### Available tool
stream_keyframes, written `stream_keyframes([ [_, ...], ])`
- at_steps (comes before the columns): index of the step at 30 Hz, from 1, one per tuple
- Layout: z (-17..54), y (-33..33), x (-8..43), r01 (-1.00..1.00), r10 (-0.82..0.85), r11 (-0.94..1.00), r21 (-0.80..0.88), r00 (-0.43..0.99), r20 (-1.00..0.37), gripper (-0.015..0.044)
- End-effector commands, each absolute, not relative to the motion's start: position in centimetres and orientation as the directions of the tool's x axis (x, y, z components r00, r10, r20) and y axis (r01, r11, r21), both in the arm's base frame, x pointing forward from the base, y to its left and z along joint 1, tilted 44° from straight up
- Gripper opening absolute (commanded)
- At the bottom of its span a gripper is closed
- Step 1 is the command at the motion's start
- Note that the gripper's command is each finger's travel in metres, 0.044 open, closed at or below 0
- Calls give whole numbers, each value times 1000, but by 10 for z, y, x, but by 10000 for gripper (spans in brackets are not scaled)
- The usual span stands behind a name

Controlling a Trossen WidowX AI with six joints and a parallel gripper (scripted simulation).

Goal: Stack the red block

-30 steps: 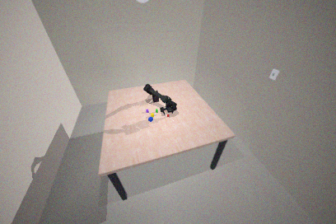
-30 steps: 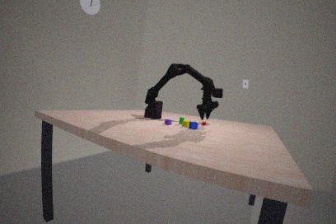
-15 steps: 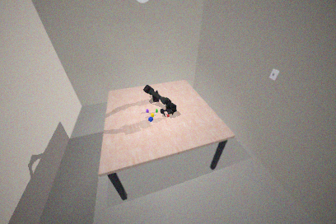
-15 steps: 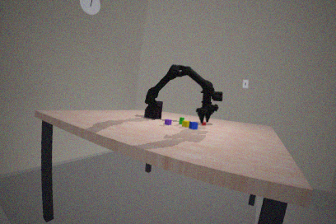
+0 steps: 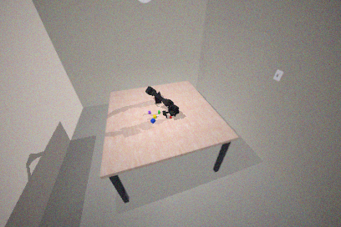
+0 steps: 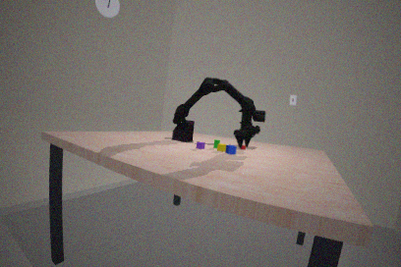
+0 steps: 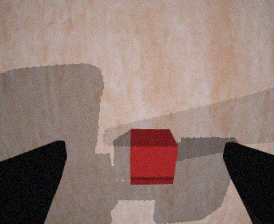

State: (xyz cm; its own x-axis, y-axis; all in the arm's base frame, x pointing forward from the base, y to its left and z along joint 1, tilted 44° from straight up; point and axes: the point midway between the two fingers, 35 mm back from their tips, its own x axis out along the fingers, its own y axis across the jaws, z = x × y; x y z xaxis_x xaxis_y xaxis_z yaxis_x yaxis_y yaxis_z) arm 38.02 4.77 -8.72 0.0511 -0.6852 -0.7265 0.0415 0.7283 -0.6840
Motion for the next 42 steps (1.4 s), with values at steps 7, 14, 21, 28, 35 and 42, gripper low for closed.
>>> stream_keyframes([
  [7, -87, 47, 378, 41, -685, 728, -684, 51, -726, 309],
  [14, -87, 47, 378, 41, -685, 728, -684, 51, -726, 125],
  [21, -87, 47, 378, 41, -685, 728, -684, 51, -726, 39],
  [28, -77, 56, 379, 39, -687, 727, -685, 50, -725, 0],
  [35, -50, 82, 378, 36, -688, 726, -687, 48, -724, 0],
  [42, -22, 109, 376, 36, -687, 727, -686, 48, -725, 0],
])
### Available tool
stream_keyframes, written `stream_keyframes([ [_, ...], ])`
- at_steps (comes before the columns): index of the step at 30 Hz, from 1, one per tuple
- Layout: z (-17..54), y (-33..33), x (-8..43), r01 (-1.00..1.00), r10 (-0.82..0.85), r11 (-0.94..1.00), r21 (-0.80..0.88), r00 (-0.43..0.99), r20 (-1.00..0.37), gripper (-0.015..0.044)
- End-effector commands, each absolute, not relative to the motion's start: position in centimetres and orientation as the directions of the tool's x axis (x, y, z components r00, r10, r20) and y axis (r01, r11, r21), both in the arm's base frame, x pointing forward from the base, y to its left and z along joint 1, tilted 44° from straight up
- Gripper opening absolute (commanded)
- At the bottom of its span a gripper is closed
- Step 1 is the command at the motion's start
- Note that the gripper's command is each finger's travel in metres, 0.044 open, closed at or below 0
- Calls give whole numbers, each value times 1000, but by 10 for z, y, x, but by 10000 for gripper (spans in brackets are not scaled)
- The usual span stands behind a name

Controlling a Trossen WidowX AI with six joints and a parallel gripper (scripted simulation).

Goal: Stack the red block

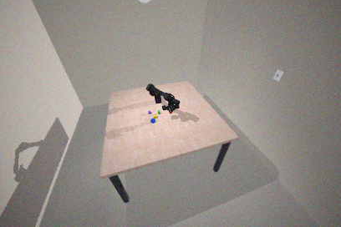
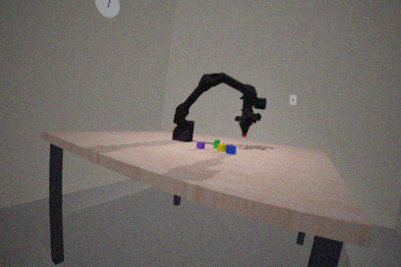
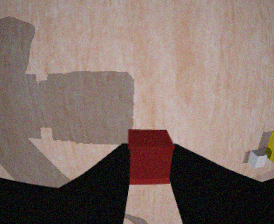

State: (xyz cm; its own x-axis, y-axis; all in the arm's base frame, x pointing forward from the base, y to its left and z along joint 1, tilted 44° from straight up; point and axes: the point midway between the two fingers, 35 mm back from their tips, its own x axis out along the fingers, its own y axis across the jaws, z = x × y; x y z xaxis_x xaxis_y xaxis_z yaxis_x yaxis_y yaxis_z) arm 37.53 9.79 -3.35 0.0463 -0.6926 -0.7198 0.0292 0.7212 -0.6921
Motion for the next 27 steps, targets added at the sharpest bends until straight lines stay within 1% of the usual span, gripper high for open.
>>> stream_keyframes([
  [1, -19, 112, 376, 36, -687, 727, -686, 48, -725, 0],
  [7, -3, 128, 374, 36, -686, 727, -685, 47, -726, 0],
  [14, -2, 128, 373, 35, -686, 727, -685, 47, -726, 0],
  [27, 30, 102, 346, 34, -688, 726, -687, 45, -725, 0],
])
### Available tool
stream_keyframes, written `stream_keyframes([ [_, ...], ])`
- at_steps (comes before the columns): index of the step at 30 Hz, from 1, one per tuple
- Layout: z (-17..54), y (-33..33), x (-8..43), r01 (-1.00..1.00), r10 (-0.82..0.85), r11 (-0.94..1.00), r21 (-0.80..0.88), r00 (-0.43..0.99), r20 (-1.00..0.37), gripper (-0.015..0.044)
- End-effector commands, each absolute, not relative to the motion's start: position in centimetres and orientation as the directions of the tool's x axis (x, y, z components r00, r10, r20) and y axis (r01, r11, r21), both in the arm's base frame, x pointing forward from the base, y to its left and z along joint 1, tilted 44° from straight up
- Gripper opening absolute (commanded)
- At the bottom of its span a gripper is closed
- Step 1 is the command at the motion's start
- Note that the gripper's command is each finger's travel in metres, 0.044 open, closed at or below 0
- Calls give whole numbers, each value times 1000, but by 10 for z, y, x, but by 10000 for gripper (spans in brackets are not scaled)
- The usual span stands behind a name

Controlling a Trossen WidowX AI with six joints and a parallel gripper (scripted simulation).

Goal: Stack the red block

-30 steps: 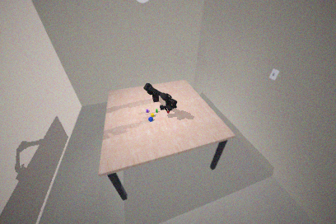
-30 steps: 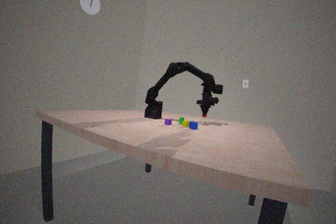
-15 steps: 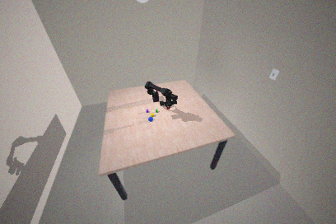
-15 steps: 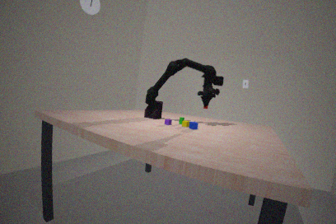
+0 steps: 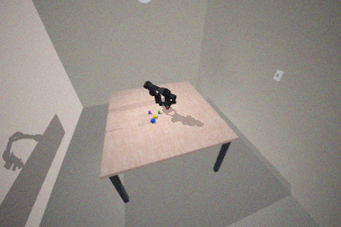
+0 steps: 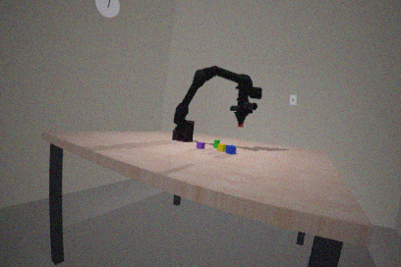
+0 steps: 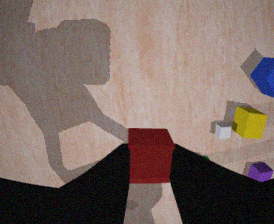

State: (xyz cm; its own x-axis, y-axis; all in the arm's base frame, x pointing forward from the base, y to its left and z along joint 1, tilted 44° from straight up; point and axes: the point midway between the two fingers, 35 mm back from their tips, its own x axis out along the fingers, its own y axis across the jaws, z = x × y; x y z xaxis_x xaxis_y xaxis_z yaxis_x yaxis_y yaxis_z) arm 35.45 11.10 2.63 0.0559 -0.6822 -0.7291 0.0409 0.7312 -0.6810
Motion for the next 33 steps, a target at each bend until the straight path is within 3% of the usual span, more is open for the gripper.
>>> stream_keyframes([
  [1, 32, 100, 344, 33, -688, 726, -687, 45, -725, 0],
  [33, 69, 34, 265, 29, -691, 723, -690, 41, -722, 0],
])
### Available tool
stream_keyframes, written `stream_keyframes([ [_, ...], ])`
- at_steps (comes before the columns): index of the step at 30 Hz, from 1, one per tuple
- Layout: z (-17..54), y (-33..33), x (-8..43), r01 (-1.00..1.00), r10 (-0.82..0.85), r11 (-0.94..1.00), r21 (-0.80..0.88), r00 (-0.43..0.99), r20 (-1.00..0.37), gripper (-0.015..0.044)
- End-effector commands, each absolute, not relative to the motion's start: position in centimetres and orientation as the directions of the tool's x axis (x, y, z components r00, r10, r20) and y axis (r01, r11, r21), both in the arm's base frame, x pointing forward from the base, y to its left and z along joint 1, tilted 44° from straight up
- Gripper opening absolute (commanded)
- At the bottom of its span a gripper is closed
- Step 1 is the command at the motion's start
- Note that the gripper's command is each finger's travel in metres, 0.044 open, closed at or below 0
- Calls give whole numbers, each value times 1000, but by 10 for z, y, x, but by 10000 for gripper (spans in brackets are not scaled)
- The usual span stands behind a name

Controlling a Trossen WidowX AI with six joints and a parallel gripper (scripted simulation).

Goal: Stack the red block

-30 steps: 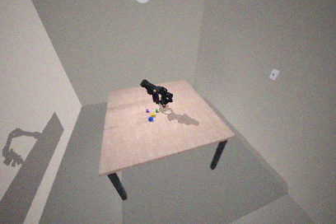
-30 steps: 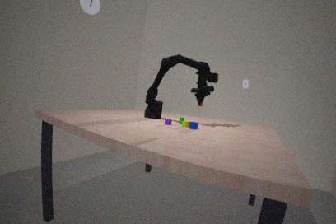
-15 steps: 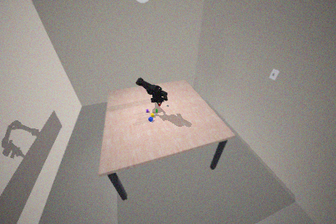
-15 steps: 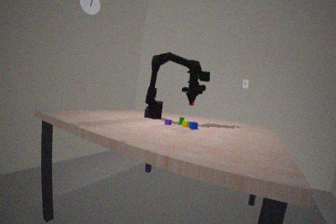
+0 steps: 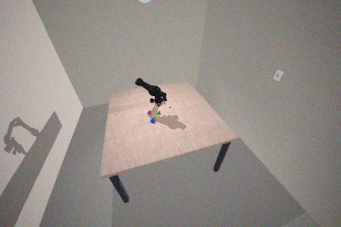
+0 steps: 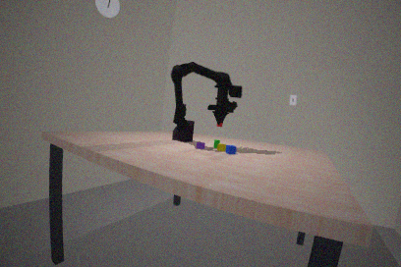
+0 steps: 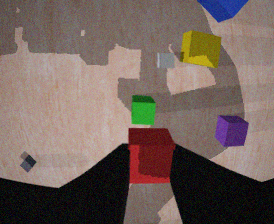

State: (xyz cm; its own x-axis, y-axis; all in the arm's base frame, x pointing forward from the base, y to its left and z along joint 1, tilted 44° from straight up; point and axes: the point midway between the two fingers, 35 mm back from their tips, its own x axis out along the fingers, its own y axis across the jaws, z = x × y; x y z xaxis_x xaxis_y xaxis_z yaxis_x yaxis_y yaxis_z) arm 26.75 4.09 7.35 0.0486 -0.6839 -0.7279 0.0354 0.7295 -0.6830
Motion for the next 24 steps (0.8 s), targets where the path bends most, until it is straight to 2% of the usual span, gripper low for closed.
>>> stream_keyframes([
  [1, 65, 30, 265, 29, -691, 723, -690, 41, -722, 0],
  [24, 21, -13, 268, 30, -693, 721, -693, 42, -719, 0],
])
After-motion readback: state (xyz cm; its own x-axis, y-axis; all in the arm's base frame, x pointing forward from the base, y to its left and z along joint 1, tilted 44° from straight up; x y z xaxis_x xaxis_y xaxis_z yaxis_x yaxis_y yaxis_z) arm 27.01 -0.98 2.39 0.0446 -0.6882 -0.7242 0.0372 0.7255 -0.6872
